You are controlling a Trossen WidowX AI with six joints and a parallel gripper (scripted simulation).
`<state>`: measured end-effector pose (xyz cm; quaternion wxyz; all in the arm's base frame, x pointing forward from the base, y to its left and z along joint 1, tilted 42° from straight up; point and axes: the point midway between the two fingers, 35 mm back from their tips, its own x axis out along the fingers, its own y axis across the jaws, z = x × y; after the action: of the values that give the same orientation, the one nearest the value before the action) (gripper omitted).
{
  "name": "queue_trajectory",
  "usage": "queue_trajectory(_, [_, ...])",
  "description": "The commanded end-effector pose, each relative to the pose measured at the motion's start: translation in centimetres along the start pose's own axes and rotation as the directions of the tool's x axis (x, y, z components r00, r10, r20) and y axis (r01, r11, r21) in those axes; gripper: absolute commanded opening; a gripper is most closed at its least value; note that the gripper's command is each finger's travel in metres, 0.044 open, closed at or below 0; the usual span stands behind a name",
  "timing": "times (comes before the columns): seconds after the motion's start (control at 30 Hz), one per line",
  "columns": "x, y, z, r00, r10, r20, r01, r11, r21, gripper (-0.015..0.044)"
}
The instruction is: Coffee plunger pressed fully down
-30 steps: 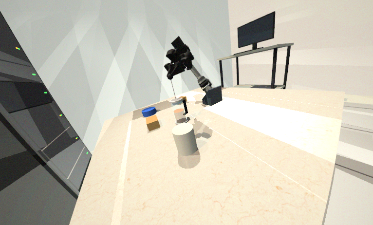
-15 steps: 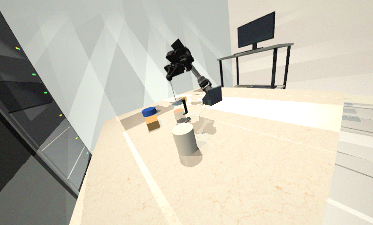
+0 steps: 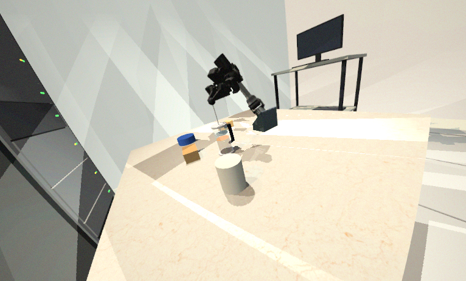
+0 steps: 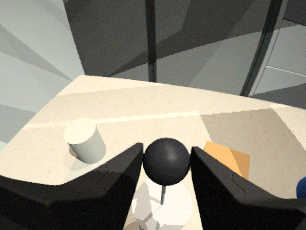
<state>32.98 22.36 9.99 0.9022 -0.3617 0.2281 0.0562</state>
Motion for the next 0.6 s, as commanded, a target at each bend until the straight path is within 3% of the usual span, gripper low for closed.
queue_trajectory(0.0, [1.3, 0.2, -2.8, 0.998, -0.004, -0.059, 0.002, 0.999, -0.033, 0.0126])
queue_trajectory(0.57, [2.8, 0.1, -5.2, 0.998, -0.005, -0.057, 0.003, 0.999, -0.034, 0.0126])
